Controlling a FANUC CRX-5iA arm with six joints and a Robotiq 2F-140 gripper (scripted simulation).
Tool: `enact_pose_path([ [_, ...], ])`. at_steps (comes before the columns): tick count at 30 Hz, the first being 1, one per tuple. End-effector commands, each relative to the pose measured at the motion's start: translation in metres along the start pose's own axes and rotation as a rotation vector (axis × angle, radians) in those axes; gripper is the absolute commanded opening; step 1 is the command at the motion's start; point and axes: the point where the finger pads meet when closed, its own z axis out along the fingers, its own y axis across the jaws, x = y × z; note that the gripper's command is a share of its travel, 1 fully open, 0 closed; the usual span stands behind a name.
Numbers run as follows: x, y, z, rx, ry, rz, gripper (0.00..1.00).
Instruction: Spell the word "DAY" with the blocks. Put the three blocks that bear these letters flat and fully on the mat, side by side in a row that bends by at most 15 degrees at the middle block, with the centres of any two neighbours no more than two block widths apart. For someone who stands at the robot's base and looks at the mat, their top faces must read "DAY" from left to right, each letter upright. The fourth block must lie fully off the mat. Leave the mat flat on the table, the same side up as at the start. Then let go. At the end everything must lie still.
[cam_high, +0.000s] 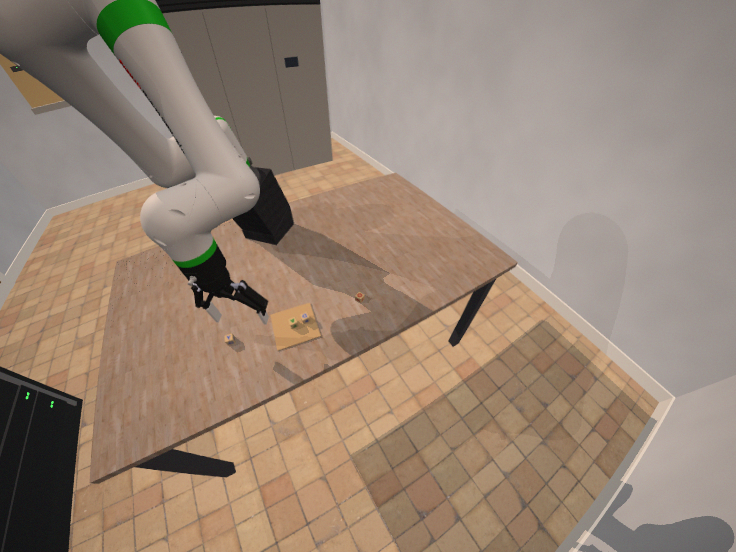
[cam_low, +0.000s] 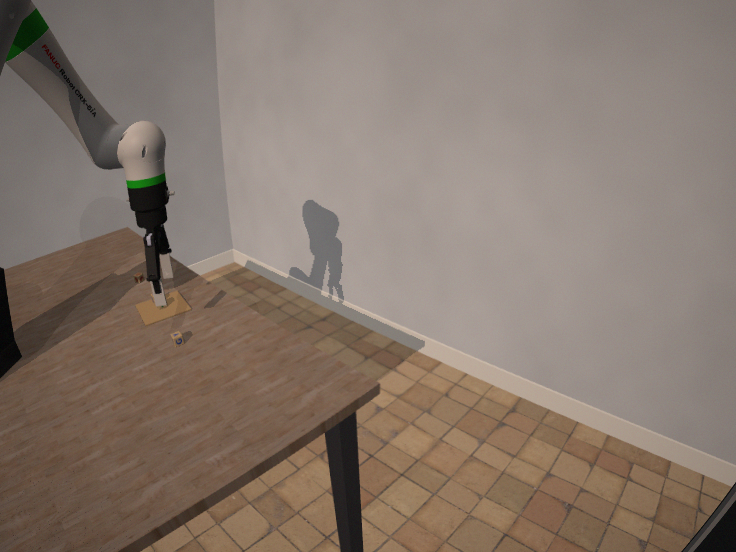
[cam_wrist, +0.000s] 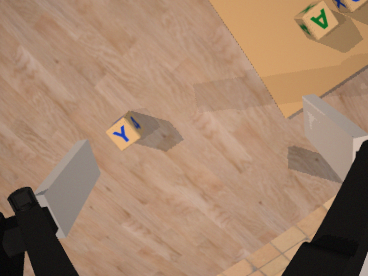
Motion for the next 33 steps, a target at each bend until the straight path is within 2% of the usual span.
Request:
enact_pose_path([
  [1, -0.003, -0.008, 0.000, 0.008, -0.011, 0.139, 1.00],
  [11, -0.008, -0.029, 0.000, 0.006, -0.014, 0.476, 1.00],
  [13, -0.008, -0.029, 0.000, 0.006, -0.014, 0.476, 1.00],
  [14, -0.009, -0.035, 0.000, 0.005, -0.015, 0.570, 1.00],
  [28, -0.015, -0.065, 0.000, 0.001, -0.020, 1.028, 1.00],
  [33, -0.015, -0.070, 0.000, 0.000, -0.022, 1.111, 1.00],
])
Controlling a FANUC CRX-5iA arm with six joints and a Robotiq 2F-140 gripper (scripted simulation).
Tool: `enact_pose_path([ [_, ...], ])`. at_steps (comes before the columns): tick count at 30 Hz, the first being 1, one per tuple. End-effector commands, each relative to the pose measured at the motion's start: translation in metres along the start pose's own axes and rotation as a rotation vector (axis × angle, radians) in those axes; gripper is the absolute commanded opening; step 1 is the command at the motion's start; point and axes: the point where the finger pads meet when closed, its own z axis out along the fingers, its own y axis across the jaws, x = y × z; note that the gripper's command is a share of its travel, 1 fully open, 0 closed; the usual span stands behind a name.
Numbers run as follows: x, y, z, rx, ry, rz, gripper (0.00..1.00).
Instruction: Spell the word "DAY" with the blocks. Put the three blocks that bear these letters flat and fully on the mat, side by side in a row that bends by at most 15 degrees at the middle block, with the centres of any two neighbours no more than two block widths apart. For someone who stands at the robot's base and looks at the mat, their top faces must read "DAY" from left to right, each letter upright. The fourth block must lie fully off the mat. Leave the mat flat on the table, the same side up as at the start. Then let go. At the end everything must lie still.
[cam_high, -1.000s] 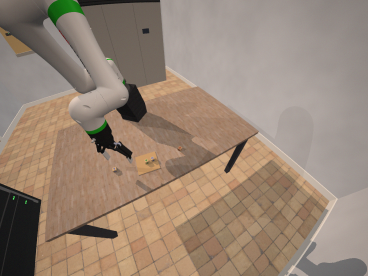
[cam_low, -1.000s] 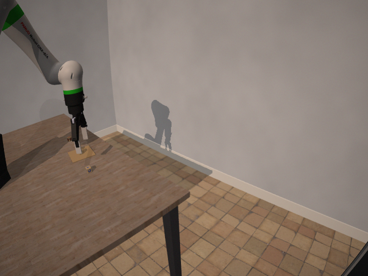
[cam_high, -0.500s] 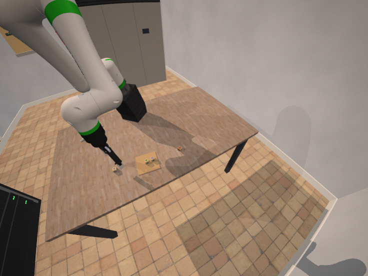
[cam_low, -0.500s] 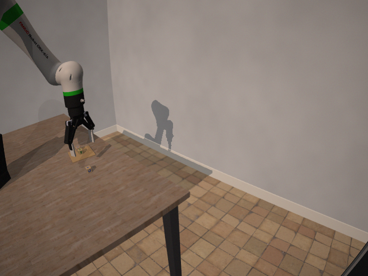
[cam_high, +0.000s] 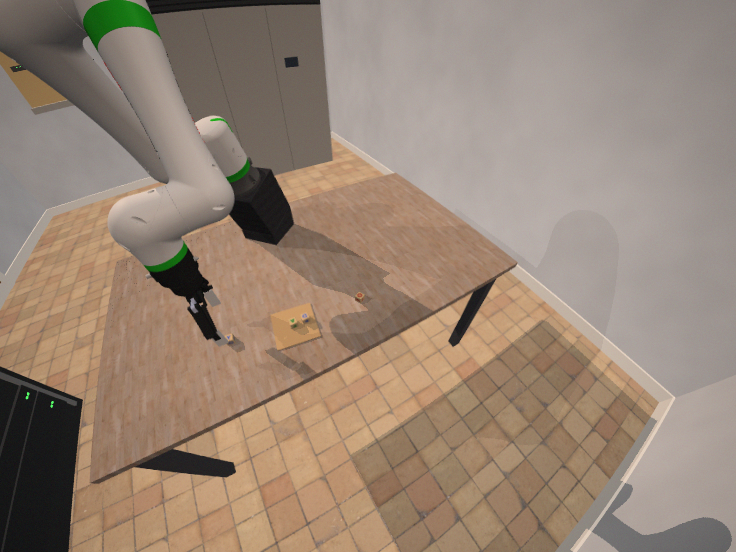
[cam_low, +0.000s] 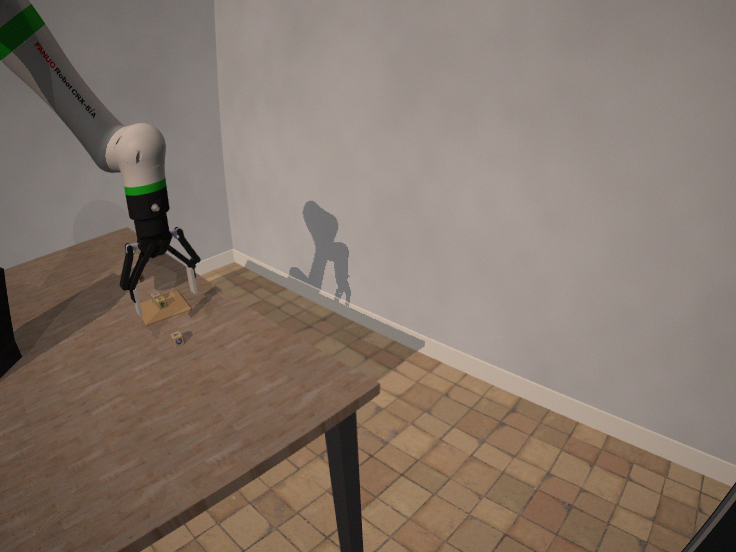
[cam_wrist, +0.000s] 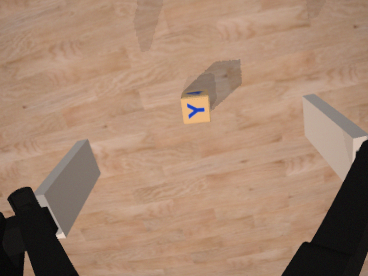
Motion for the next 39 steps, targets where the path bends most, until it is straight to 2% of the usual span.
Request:
enact_pose_path([
  [1, -0.0048, -0.0013, -0.0002, -0.003, -0.011, 0.076, 1.00],
  [6, -0.0063, -0.0018, -0.0002, -0.003, -0.011, 0.100, 1.00],
  [7, -0.0063, -0.0018, -0.0002, -0.003, -0.011, 0.100, 0.37],
  [39, -0.0063, -0.0018, -0.0002, -0.003, -0.011, 0.100, 0.37],
])
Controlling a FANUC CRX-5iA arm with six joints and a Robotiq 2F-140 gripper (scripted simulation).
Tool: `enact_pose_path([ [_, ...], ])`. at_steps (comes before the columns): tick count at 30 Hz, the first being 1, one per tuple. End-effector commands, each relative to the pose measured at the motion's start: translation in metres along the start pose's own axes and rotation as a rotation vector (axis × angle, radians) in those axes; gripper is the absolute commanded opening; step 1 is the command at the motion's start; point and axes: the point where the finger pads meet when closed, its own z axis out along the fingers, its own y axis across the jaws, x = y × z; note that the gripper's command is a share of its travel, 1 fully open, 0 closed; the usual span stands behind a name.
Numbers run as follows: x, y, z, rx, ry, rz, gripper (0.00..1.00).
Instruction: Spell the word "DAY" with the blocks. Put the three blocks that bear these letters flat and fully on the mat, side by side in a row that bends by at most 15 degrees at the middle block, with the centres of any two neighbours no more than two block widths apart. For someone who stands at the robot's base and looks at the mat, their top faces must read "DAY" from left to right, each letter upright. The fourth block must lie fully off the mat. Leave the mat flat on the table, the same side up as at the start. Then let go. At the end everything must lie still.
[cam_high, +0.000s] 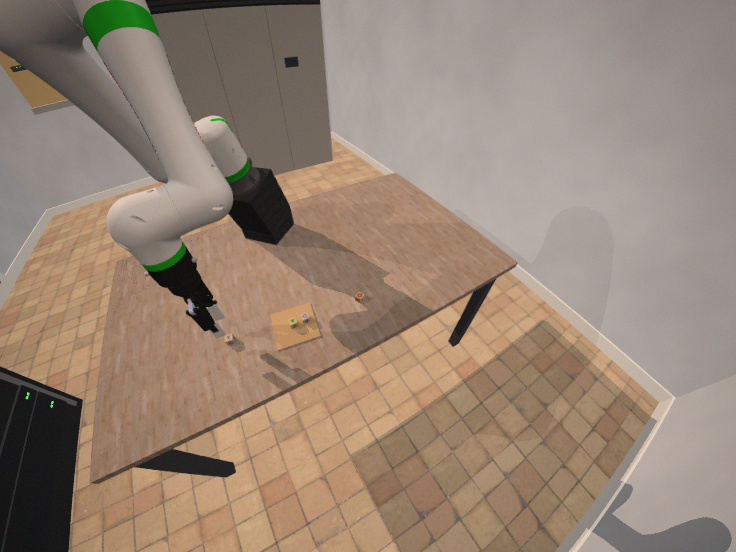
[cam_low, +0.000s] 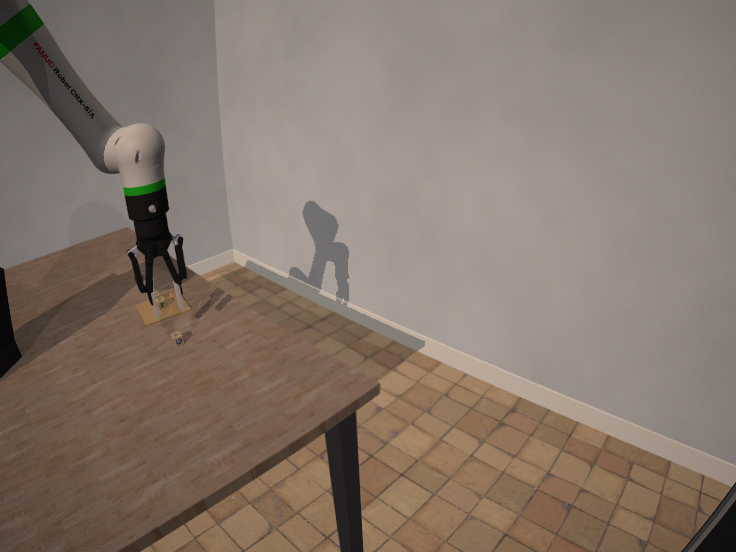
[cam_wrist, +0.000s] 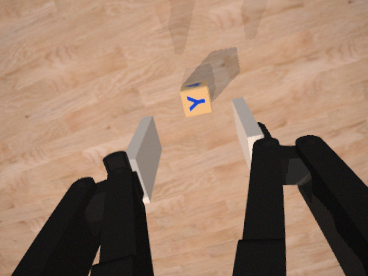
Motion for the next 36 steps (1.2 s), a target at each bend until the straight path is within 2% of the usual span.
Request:
enact_pose_path([
  [1, 0.000, 0.000, 0.000, 0.000, 0.000, 0.000, 0.37],
  [17, 0.000, 0.000, 0.004, 0.000, 0.000, 0.000, 0.37],
  [36, -0.001, 0.001, 0.027, 0.000, 0.001, 0.000, 0.37],
])
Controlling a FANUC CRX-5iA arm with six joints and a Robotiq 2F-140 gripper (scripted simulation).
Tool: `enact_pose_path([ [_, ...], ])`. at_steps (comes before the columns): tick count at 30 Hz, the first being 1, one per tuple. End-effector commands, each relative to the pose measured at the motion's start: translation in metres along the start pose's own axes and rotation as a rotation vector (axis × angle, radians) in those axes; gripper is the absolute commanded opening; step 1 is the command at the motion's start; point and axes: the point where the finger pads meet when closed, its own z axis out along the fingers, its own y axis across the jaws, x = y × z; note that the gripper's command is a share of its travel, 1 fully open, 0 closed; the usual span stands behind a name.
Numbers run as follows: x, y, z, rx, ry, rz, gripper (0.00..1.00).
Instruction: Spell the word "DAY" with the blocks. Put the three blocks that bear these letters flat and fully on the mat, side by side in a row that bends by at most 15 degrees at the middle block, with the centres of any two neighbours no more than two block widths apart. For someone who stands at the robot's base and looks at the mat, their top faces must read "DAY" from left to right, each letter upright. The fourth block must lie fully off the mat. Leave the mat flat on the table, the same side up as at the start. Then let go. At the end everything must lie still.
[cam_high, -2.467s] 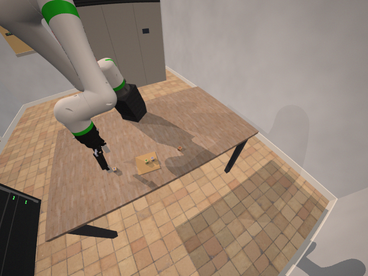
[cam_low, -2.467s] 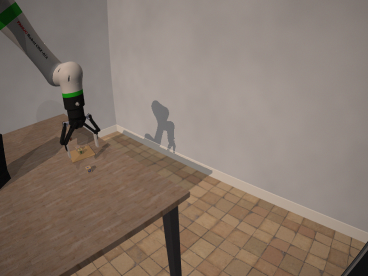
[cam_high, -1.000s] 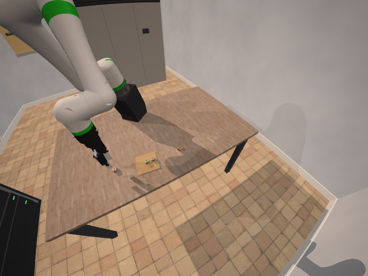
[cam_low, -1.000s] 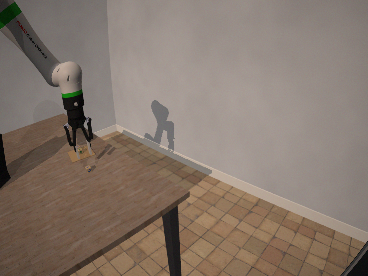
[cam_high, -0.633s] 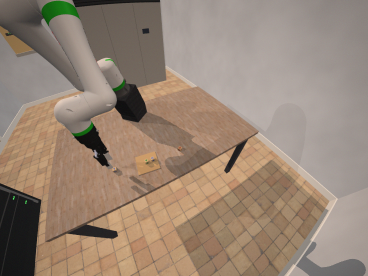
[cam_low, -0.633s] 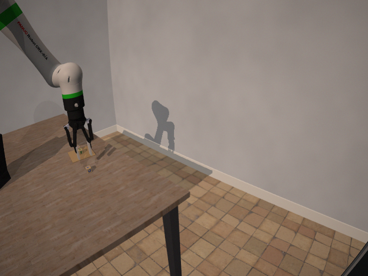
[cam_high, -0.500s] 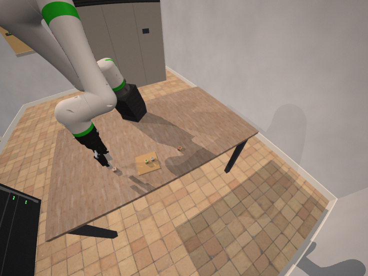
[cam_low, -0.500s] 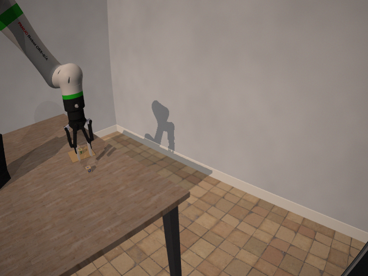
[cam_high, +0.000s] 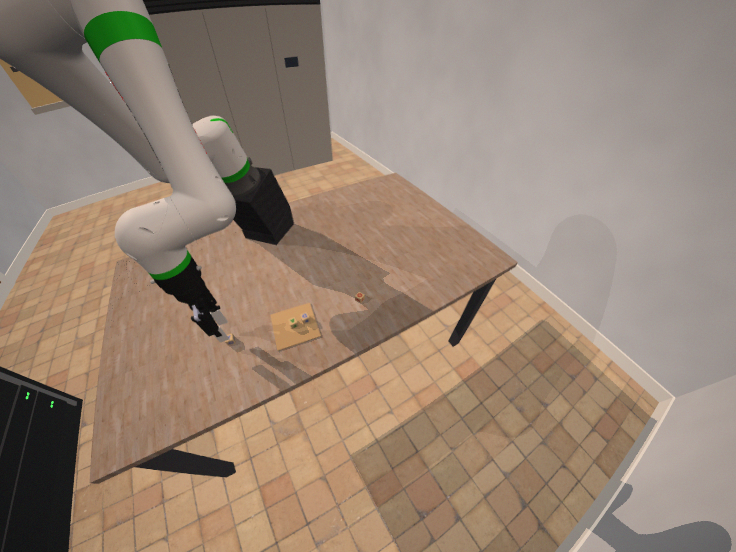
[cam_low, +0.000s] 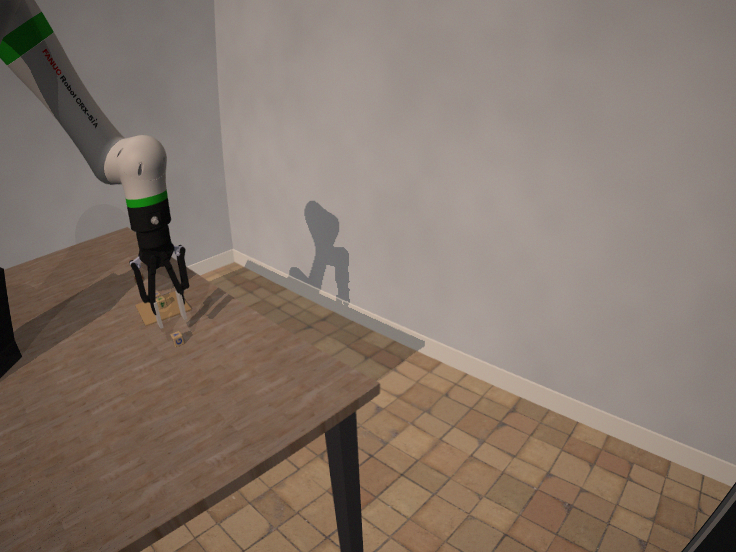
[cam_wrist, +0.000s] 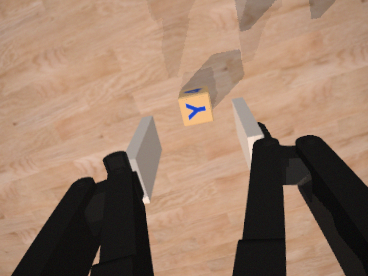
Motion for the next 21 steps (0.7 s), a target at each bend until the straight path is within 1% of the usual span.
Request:
enact_pose_path([
  [1, 0.000, 0.000, 0.004, 0.000, 0.000, 0.000, 0.37],
  [21, -0.001, 0.001, 0.025, 0.000, 0.000, 0.000, 0.37],
])
